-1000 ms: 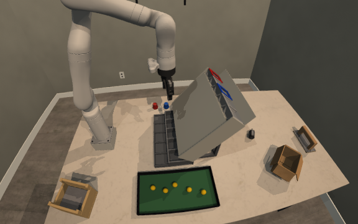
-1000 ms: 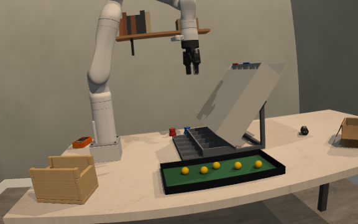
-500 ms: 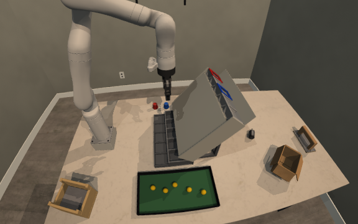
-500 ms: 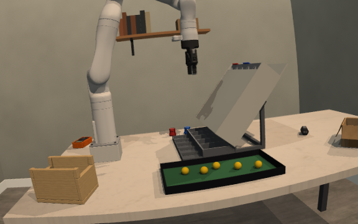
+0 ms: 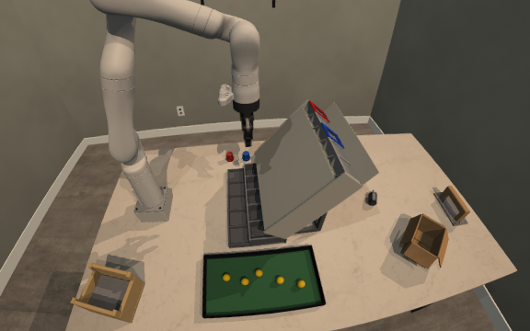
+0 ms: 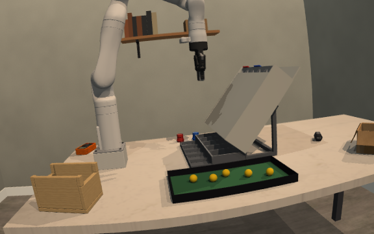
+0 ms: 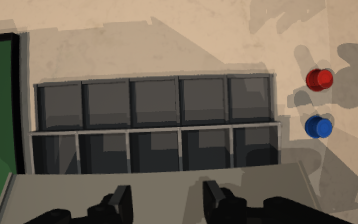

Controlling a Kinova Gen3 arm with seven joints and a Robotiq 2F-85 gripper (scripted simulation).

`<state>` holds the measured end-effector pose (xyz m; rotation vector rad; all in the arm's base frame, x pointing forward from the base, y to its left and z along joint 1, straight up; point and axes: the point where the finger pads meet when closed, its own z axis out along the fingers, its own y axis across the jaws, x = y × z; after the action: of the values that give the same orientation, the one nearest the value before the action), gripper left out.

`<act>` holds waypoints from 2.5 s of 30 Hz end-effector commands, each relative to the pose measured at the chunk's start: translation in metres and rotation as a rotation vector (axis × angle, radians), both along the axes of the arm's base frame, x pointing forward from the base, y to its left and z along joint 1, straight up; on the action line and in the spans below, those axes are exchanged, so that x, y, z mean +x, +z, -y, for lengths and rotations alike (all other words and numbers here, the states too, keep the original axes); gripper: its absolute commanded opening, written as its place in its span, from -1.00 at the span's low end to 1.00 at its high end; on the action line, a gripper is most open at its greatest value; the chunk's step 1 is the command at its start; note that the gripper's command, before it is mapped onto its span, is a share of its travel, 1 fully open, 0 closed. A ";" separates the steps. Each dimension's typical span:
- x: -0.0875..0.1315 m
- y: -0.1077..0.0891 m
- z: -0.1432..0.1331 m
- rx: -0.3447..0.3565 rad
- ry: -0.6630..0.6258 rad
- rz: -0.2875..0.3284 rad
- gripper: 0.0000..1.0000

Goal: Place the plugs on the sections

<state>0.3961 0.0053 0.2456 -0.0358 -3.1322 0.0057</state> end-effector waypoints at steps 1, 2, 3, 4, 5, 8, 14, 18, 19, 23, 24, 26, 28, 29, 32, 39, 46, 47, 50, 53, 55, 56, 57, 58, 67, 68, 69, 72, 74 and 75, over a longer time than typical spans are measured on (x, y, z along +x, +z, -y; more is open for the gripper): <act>0.000 0.001 0.000 0.000 0.000 0.002 0.01; 0.000 0.001 0.000 0.000 0.000 0.002 0.01; 0.000 0.001 0.000 0.000 0.000 0.002 0.01; 0.000 0.001 0.000 0.000 0.000 0.002 0.01; 0.000 0.001 0.000 0.000 0.000 0.002 0.01; 0.000 0.001 0.000 0.000 0.000 0.002 0.01; 0.000 0.001 0.000 0.000 0.000 0.002 0.01; 0.000 0.001 0.000 0.000 0.000 0.002 0.01; 0.000 0.001 0.000 0.000 0.000 0.002 0.01; 0.000 0.001 0.000 0.000 0.000 0.002 0.01; 0.000 0.001 0.000 0.000 0.000 0.002 0.01; 0.000 0.001 0.000 0.000 0.000 0.002 0.01; 0.000 0.001 0.000 0.000 0.000 0.002 0.01; 0.000 0.001 0.000 0.000 0.000 0.002 0.01; 0.000 0.001 0.000 0.000 0.000 0.002 0.01; -0.014 -0.040 0.056 -0.004 -0.003 0.004 0.01; -0.031 -0.086 0.118 -0.004 -0.003 0.004 0.01; -0.031 -0.086 0.118 -0.004 -0.003 0.004 0.01; -0.031 -0.086 0.118 -0.004 -0.003 0.004 0.01; -0.031 -0.086 0.118 -0.004 -0.003 0.004 0.01; -0.043 -0.119 0.161 -0.009 0.014 0.011 0.01; -0.043 -0.119 0.161 -0.009 0.014 0.011 0.01; -0.043 -0.119 0.161 -0.009 0.014 0.011 0.01; -0.043 -0.119 0.161 -0.009 0.014 0.011 0.01; -0.043 -0.119 0.161 -0.009 0.014 0.011 0.01; -0.043 -0.119 0.161 -0.009 0.014 0.011 0.01; -0.043 -0.119 0.161 -0.009 0.014 0.011 0.01; -0.072 -0.133 0.223 -0.013 0.018 0.009 0.01; -0.074 -0.134 0.227 -0.013 0.018 0.009 0.01; -0.077 -0.136 0.233 -0.013 0.018 0.009 0.01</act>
<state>0.3439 -0.1750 0.1234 0.0259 -3.1391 0.0366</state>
